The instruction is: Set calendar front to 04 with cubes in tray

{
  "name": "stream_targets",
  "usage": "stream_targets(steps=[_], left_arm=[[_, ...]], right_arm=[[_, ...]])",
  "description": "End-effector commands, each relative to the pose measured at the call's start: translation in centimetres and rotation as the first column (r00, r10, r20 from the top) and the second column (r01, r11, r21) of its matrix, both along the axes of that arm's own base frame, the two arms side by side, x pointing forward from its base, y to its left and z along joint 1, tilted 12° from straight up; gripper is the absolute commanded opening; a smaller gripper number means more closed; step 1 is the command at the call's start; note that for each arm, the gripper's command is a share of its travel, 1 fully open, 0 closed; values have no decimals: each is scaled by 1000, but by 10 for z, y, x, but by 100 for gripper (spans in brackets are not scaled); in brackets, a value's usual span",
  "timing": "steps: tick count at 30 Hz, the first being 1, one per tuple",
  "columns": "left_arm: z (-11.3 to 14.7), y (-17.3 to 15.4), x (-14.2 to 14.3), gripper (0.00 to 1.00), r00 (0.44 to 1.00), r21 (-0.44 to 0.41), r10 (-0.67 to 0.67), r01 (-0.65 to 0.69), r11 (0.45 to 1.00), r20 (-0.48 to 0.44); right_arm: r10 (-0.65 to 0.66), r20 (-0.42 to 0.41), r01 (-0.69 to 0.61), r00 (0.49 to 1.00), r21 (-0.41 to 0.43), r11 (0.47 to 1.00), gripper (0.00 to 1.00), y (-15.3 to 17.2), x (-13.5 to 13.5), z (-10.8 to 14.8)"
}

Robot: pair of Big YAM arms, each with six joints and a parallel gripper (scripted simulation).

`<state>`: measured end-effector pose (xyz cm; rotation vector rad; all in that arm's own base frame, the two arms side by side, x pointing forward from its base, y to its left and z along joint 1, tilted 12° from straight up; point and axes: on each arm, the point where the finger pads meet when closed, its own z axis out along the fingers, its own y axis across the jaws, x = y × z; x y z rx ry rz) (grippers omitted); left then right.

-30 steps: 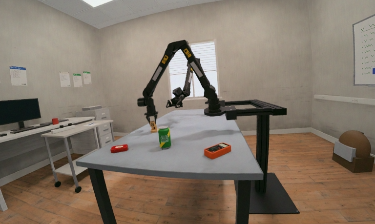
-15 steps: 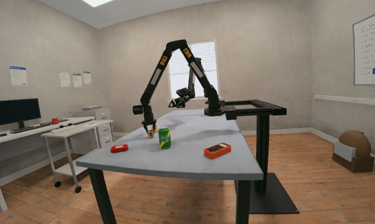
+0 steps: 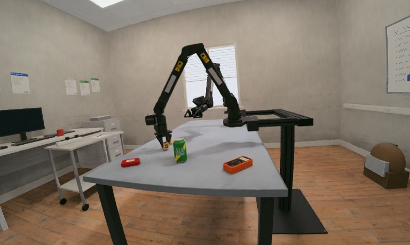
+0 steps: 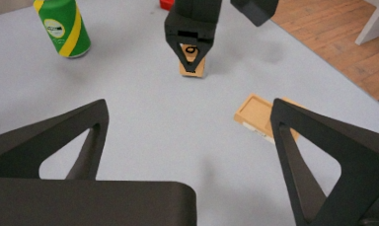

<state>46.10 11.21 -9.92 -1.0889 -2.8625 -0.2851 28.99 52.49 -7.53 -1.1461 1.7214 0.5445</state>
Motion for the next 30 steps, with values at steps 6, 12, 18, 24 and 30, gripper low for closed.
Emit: stream_targets(steps=[6, 12, 18, 24, 30], left_arm=[[10, -1, 15, 36, 995, 5, 88, -89, 996, 45], [3, -10, 16, 36, 992, 1, 122, -122, 993, 34], [1, 0, 17, 36, 987, 0, 155, -155, 988, 49], [-8, 2, 8, 36, 988, 1, 149, -149, 989, 36], [-4, 1, 11, 36, 988, 1, 145, -145, 989, 49]], right_arm=[[-20, 3, 20, 1000, 32, 999, 100, 2, 10, 10], [-20, 3, 20, 1000, 32, 999, 100, 2, 10, 10], [-20, 3, 20, 1000, 32, 999, 100, 2, 10, 10], [-20, 3, 20, 1000, 32, 999, 100, 2, 10, 10], [-20, 3, 20, 1000, 32, 999, 100, 2, 10, 10]])
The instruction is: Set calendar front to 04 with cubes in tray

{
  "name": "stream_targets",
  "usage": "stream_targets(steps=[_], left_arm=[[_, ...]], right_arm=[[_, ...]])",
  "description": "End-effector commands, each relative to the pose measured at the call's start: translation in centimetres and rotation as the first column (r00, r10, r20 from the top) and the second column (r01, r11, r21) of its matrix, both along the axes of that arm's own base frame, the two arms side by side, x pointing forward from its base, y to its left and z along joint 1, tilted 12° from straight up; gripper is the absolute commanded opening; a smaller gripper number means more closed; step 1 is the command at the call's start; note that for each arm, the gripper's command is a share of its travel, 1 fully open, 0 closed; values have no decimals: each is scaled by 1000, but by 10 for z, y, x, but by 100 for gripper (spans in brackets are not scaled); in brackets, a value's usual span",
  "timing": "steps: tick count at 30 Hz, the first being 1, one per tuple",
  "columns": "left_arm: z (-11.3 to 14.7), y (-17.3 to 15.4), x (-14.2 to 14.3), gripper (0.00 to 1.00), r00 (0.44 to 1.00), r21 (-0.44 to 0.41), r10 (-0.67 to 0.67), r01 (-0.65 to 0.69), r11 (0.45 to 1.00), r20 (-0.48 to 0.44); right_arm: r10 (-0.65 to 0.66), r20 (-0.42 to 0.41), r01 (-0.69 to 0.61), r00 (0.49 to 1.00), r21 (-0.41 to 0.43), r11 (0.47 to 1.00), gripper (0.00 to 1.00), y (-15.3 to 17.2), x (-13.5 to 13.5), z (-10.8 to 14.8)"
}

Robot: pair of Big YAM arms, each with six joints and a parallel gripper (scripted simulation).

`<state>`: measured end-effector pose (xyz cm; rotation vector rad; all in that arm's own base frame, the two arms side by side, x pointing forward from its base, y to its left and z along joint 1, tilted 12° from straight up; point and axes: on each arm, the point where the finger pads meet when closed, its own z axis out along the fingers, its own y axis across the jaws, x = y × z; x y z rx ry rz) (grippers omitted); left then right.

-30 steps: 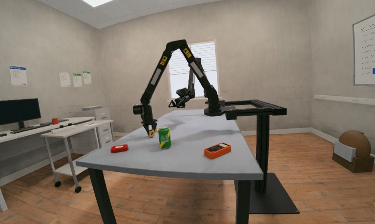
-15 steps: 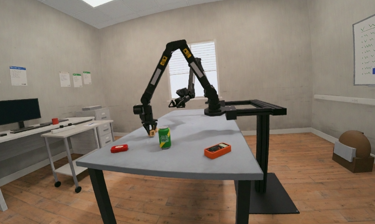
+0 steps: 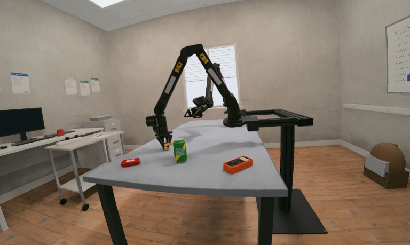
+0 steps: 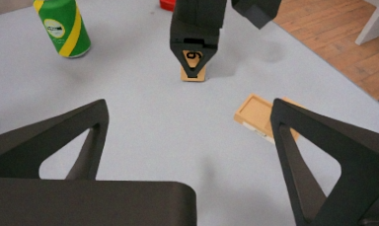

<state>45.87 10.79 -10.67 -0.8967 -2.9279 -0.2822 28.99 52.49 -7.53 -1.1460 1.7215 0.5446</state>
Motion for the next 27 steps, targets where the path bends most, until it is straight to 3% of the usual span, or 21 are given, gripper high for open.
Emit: stream_targets(steps=[1, 23, 26, 27], left_arm=[[2, 7, 12, 36, 999, 8, 17, -17, 1000, 35], [-10, 8, 8, 36, 1000, 6, 15, -15, 1000, 24], [8, 5, 14, 64, 999, 10, 8, -8, 1000, 48], [13, 1, 17, 65, 998, 11, 12, -13, 1000, 59]], right_arm=[[-20, 3, 20, 1000, 32, 999, 100, 2, 10, 10], [-20, 3, 20, 1000, 32, 999, 100, 2, 10, 10], [-20, 3, 20, 1000, 32, 999, 100, 2, 10, 10], [-20, 3, 20, 1000, 32, 999, 100, 2, 10, 10]])
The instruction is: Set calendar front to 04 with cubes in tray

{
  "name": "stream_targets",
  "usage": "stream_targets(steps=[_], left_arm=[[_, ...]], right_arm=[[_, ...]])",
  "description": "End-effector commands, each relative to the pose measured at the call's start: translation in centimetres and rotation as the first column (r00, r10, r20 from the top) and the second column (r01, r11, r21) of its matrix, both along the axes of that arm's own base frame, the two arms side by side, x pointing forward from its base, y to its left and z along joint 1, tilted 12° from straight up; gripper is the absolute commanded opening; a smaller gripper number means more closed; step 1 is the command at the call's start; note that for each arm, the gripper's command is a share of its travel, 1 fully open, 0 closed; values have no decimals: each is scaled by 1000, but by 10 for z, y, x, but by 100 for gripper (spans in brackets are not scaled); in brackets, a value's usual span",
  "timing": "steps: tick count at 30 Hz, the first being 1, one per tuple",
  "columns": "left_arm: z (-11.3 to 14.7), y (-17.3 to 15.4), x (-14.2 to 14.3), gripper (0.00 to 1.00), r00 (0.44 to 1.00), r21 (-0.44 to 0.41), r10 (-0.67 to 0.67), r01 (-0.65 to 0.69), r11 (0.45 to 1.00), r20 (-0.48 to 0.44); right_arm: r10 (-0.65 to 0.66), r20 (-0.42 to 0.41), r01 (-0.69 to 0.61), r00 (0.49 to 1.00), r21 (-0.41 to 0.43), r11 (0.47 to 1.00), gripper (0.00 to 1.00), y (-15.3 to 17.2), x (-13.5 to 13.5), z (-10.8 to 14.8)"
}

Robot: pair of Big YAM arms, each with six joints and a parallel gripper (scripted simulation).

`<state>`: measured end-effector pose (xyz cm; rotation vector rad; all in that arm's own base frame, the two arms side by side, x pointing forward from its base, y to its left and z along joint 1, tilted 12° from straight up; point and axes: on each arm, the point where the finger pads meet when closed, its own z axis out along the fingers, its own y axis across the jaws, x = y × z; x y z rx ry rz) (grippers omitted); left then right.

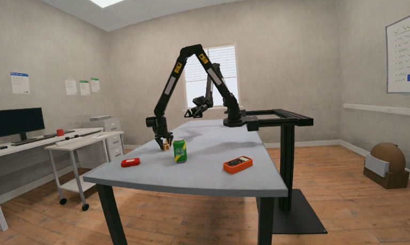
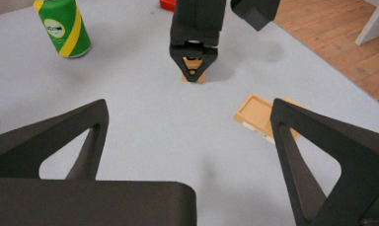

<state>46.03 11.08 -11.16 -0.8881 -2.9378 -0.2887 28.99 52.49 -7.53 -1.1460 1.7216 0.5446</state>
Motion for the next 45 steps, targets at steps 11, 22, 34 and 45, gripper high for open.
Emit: stream_targets(steps=[11, 22, 34, 45], left_arm=[[30, -15, 25, 65, 996, 14, -2, 1, 1000, 91], [47, -19, 16, 76, 997, 16, 6, -8, 1000, 76], [76, -14, 8, 100, 999, 7, 4, -5, 1000, 44], [62, -20, 9, 100, 998, 7, -60, 60, 998, 9]], right_arm=[[-20, 3, 20, 1000, 32, 999, 100, 2, 10, 10], [-20, 3, 20, 1000, 32, 999, 100, 2, 10, 10], [-20, 3, 20, 1000, 32, 999, 100, 2, 10, 10], [-38, -1, 38, 999, 47, 998, 100, -1, 17, 17]])
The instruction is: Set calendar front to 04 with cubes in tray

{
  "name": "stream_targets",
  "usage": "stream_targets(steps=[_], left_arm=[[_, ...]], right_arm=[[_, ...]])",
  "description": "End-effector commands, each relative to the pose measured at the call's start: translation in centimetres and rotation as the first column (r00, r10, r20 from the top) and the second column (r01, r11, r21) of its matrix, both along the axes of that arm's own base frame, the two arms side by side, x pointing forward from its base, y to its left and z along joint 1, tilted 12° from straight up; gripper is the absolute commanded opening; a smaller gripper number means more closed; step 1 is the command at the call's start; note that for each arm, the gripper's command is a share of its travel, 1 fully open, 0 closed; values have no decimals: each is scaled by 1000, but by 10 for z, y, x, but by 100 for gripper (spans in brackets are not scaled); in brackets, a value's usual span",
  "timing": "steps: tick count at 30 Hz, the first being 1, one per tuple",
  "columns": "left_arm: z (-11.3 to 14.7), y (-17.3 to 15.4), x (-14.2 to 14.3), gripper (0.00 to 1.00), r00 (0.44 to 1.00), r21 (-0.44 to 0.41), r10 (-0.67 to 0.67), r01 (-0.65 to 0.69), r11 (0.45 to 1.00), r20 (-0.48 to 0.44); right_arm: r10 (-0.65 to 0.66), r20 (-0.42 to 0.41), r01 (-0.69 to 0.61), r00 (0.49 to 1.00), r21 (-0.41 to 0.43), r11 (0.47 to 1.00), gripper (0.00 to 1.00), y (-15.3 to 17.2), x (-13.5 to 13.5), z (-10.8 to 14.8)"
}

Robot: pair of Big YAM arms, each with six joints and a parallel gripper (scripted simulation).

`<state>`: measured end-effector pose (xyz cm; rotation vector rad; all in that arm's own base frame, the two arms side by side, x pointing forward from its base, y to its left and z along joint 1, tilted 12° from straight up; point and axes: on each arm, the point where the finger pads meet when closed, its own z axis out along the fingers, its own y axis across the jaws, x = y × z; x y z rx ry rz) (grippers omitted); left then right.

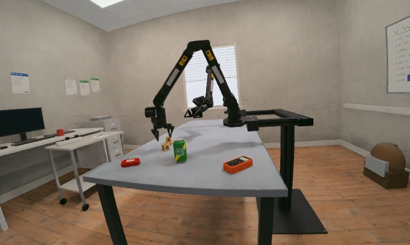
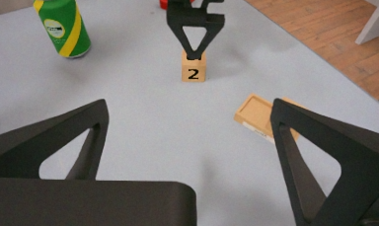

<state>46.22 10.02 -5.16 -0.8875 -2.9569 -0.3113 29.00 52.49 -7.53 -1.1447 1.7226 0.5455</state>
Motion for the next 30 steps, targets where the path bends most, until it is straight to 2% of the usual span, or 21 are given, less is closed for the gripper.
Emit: stream_targets(steps=[1, 3, 7, 11, 13, 14, 16, 19, 20, 23, 30], left_arm=[[-2, -10, 7, 100, 995, 4, -93, 93, 996, -32], [-4, -16, 8, 100, 980, 16, -190, 191, 981, -67], [-9, -32, 11, 100, 909, 55, -383, 396, 916, -163], [-14, -46, 14, 100, 814, 71, -525, 555, 828, -248], [-14, -46, 14, 100, 814, 71, -525, 555, 828, -248], [-15, -49, 15, 100, 787, 74, -556, 592, 803, -269], [-18, -56, 16, 100, 728, 81, -609, 660, 747, -314], [-20, -61, 18, 100, 695, 92, -632, 695, 713, -343], [-20, -62, 18, 100, 701, 99, -624, 688, 719, -344], [-11, -56, 21, 100, 730, 122, -601, 662, 739, -325], [-11, -56, 21, 100, 730, 120, -602, 662, 740, -323]], right_arm=[[-38, -2, 38, 999, 42, 998, 100, -2, 17, 19], [-44, -13, 44, 999, 17, 999, 100, -13, 13, 17], [-60, -11, 60, 998, 16, 998, 100, -29, 13, 34], [-74, -8, 74, 997, 17, 997, 100, -42, 13, 47], [-74, -8, 74, 997, 17, 997, 100, -42, 13, 47], [-76, 4, 75, 997, 40, 996, 100, -37, 17, 57], [-83, -6, 83, 997, 17, 996, 100, -51, 12, 55], [-84, 7, 83, 996, 42, 996, 100, -44, 17, 65], [-84, -2, 84, 996, 24, 996, 100, -47, 15, 54], [-84, -2, 84, 996, 24, 996, 100, -47, 15, 54], [-65, 7, 65, 998, 22, 998, 100, -43, 9, 54]])
